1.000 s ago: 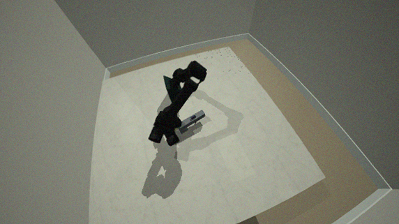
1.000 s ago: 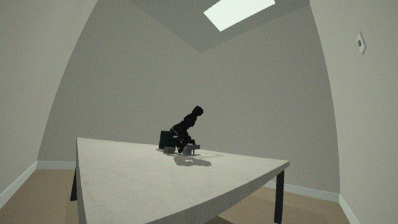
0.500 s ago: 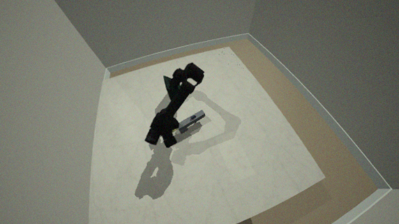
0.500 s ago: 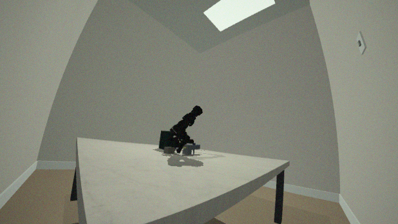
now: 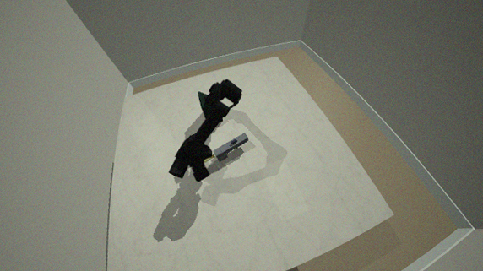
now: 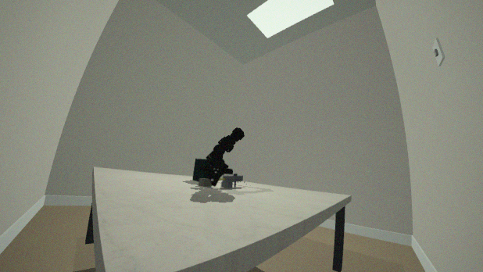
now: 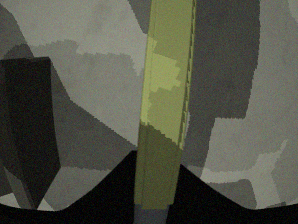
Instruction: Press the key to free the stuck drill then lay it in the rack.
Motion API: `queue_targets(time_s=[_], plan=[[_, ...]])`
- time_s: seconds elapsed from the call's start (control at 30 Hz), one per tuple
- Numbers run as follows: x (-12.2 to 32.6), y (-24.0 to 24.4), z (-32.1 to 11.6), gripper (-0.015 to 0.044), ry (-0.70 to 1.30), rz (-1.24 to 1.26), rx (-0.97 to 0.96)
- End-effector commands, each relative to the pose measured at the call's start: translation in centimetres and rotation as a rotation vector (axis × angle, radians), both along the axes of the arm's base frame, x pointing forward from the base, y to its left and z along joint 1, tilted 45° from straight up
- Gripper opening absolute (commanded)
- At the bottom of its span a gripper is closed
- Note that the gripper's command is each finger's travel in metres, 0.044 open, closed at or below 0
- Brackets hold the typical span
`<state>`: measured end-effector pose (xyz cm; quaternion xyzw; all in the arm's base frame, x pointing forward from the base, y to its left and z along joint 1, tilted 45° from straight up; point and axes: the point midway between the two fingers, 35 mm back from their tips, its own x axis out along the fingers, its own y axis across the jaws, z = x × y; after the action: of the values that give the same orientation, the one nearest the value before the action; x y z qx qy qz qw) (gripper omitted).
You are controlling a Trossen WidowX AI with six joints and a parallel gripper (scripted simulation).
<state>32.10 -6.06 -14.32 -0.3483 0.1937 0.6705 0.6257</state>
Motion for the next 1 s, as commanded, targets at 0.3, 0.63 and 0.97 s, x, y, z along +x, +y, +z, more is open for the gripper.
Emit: queue_targets(time_s=[0.3,0.63,0.97], plan=[[0.6,-1.9,-1.4,0.0000,-0.007,-0.004,-0.007],[0.6,-2.0,-1.4,0.0000,-0.007,-0.004,-0.007],[0.6,-2.1,-1.0,0.0000,-0.007,-0.004,-0.007]])
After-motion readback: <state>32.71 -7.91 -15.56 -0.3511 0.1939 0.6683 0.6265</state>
